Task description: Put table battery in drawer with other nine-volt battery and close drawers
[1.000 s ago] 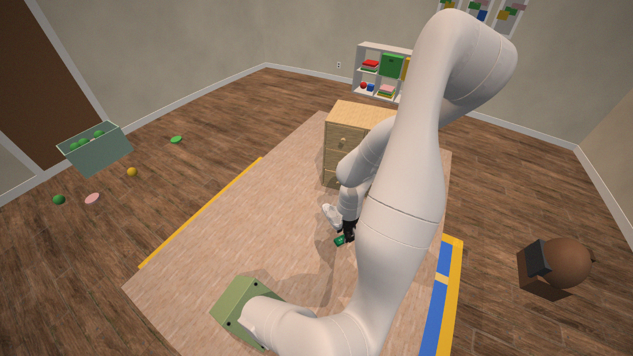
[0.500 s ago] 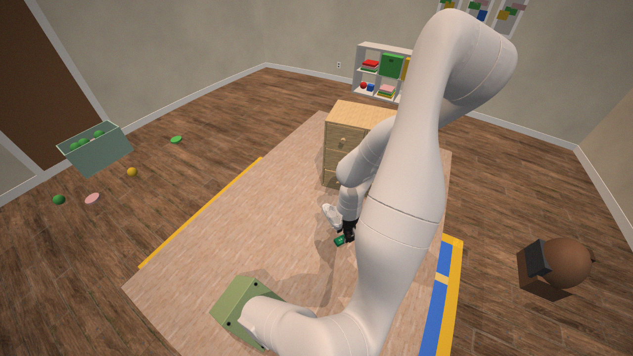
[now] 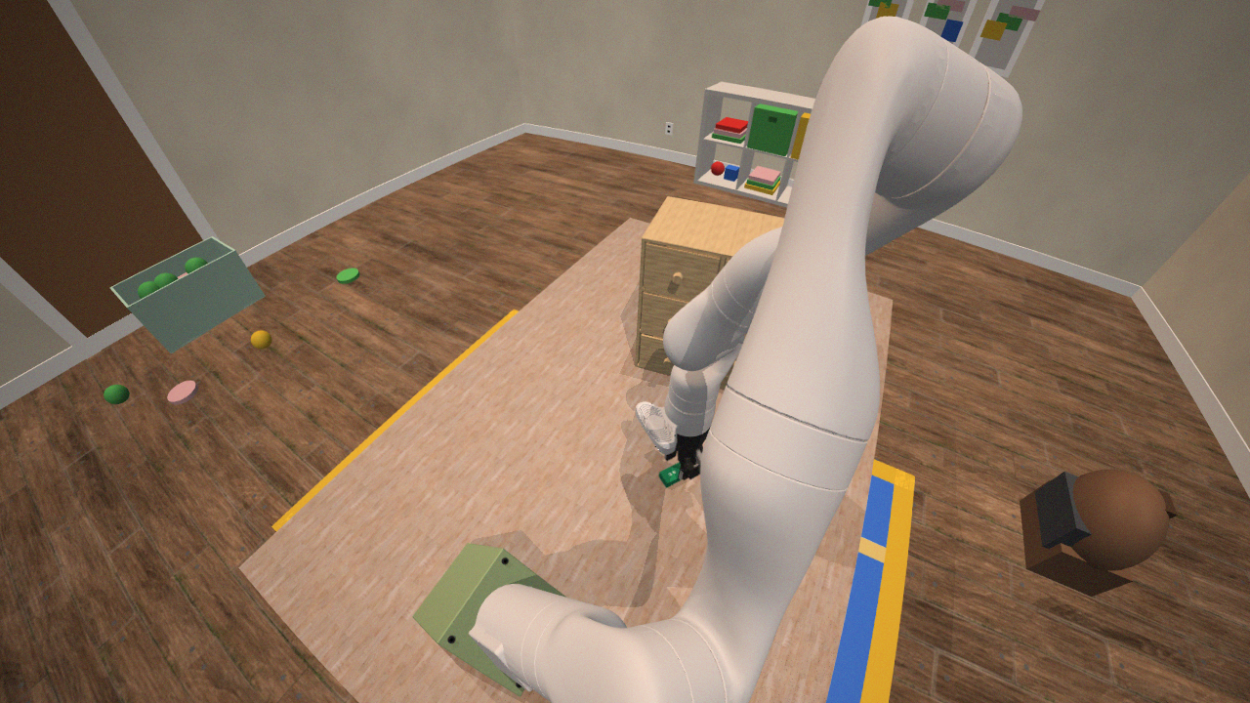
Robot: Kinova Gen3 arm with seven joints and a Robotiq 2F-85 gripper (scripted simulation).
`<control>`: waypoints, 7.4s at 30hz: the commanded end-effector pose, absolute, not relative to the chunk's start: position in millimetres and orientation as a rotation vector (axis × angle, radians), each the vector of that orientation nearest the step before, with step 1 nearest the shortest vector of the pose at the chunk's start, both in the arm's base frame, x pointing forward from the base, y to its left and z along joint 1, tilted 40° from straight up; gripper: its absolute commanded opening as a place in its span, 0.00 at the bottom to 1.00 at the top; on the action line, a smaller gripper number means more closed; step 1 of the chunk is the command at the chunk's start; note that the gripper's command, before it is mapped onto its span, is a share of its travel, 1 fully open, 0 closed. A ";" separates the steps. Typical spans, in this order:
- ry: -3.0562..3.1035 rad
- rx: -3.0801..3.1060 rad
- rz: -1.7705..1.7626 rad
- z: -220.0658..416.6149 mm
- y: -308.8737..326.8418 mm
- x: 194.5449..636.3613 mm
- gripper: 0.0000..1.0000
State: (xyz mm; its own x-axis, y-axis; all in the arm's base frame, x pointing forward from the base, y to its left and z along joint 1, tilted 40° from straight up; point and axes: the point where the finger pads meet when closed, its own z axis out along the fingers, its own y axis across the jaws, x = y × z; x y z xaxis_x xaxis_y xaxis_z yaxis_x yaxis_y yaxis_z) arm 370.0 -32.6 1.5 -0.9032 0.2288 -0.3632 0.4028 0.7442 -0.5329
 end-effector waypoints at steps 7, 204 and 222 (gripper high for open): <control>2.667 0.504 -0.903 1.2 -33.2 369.4 0.42; 2.691 0.440 -0.918 62.6 10.0 359.6 0.23; 2.748 0.259 -0.954 73.4 0.3 375.1 0.23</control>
